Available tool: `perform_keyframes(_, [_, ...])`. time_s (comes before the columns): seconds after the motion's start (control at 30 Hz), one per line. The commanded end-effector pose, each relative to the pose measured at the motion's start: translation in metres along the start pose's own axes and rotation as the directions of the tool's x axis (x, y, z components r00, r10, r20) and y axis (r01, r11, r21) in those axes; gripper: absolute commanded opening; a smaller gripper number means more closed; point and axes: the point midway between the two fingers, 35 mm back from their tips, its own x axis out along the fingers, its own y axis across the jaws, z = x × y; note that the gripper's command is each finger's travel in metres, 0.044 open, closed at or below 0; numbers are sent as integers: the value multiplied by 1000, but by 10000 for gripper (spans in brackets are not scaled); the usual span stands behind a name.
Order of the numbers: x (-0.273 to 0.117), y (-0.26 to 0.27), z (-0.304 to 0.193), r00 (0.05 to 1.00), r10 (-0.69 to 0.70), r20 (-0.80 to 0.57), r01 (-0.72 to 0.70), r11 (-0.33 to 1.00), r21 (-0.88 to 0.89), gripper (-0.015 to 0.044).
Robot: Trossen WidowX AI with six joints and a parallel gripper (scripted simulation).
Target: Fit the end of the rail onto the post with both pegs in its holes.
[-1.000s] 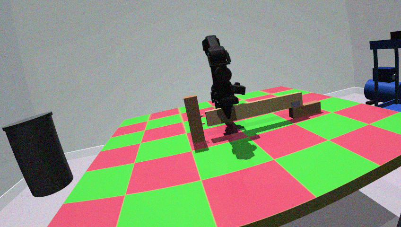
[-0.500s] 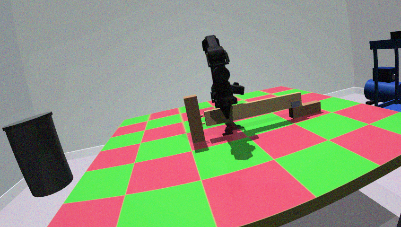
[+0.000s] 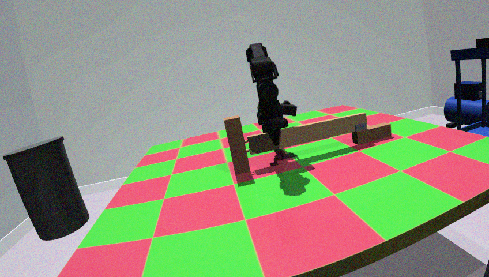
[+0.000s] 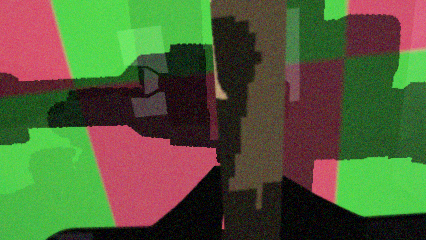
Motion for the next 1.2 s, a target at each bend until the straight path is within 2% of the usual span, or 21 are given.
perform_keyframes(0.0, [-1,-2,-3,1000,-8,-6,8,1000,-1,0])
perform_keyframes(1.17, [-3,-1,-8,1000,-8,-7,8,1000,-1,0])
